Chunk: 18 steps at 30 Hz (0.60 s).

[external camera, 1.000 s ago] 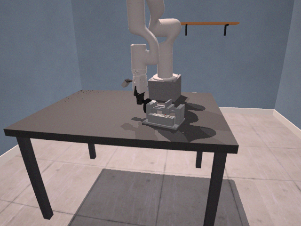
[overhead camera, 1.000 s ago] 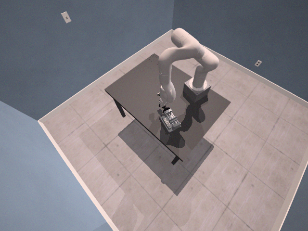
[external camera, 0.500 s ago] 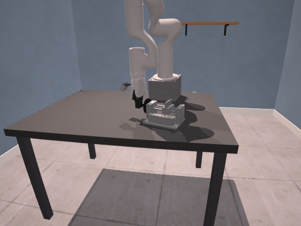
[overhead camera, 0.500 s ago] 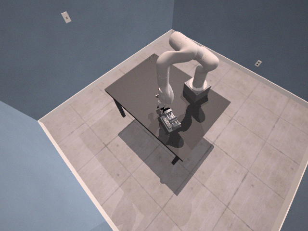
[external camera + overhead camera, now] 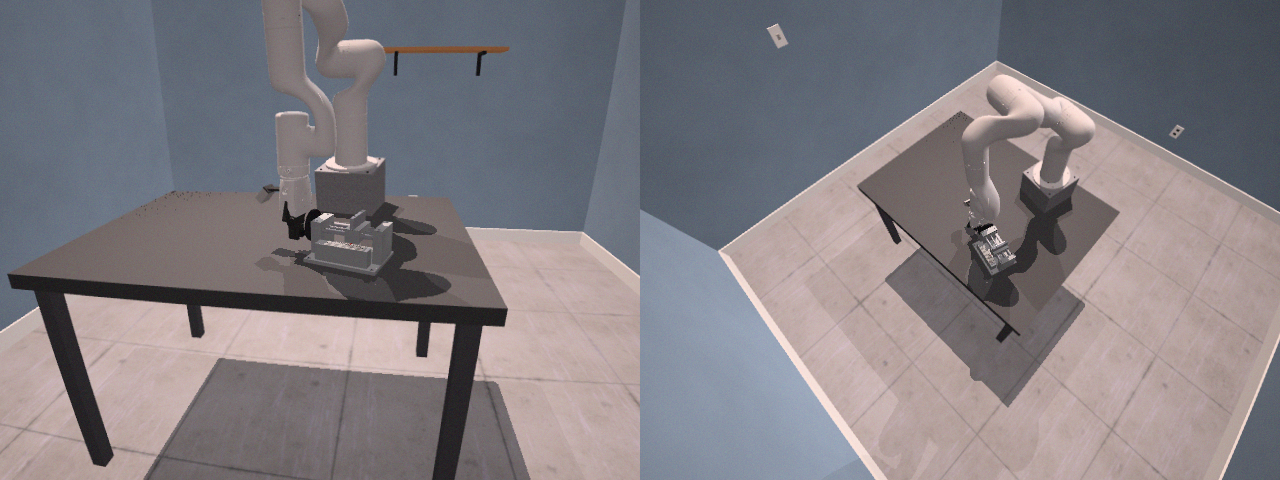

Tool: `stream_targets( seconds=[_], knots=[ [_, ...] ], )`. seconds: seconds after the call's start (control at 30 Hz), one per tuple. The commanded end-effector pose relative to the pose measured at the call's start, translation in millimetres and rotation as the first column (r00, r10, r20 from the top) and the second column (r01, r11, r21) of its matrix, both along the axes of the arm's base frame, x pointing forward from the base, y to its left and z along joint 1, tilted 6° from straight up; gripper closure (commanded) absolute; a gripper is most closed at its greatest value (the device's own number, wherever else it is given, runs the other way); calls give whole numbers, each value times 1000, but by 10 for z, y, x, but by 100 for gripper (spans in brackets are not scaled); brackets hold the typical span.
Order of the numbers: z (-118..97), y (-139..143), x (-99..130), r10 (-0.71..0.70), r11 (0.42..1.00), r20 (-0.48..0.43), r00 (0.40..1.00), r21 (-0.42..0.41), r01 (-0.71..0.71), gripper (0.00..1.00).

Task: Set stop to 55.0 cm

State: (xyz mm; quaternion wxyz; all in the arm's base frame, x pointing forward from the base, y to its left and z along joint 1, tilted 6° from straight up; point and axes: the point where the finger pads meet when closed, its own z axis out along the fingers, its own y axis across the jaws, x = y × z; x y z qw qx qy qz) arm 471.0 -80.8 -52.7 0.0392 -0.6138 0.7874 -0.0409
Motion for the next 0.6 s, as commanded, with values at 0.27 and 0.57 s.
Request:
stream_targets(
  seconds=[0.27,0.57],
  knots=[
    [-159,45,-168,0,1000,-2,1000,0,0,94],
    [-177,73,-281,0,1000,-2,1000,0,0,94]
  ],
)
